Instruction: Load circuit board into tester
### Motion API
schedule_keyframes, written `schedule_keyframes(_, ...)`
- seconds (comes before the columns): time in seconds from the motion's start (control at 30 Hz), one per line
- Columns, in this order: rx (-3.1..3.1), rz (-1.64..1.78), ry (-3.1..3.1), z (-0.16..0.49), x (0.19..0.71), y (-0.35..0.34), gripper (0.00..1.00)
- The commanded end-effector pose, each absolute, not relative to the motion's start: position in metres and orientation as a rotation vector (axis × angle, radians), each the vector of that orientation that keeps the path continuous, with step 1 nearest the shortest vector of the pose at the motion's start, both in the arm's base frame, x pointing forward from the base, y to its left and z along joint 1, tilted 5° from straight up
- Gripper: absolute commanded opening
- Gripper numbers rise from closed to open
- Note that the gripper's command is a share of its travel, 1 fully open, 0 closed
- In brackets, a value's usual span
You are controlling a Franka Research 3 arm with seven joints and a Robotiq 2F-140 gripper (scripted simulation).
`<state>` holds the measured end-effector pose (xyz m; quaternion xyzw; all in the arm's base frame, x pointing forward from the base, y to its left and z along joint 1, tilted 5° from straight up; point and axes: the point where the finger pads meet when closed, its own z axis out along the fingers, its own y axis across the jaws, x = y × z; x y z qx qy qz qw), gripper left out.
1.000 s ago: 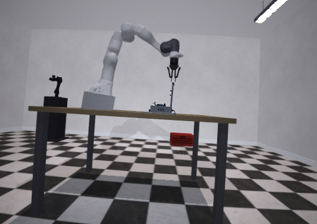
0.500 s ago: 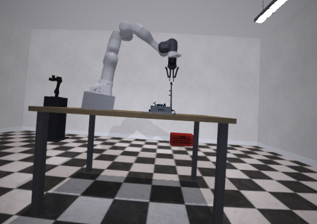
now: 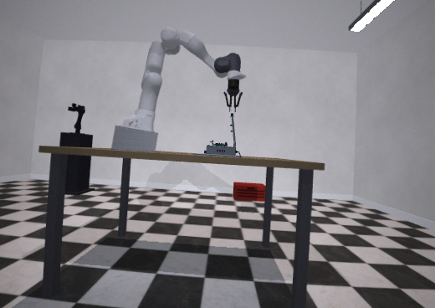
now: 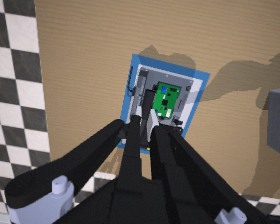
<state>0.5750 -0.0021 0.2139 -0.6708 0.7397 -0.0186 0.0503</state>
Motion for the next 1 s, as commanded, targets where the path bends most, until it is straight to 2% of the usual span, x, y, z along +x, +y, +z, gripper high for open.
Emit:
schedule_keyframes(0.0, -2.048, -0.043, 2.27, 0.207, 0.565, 0.0, 0.0)
schedule_keyframes(0.97, -2.048, -0.043, 2.27, 0.187, 0.521, 0.005, 0.0)
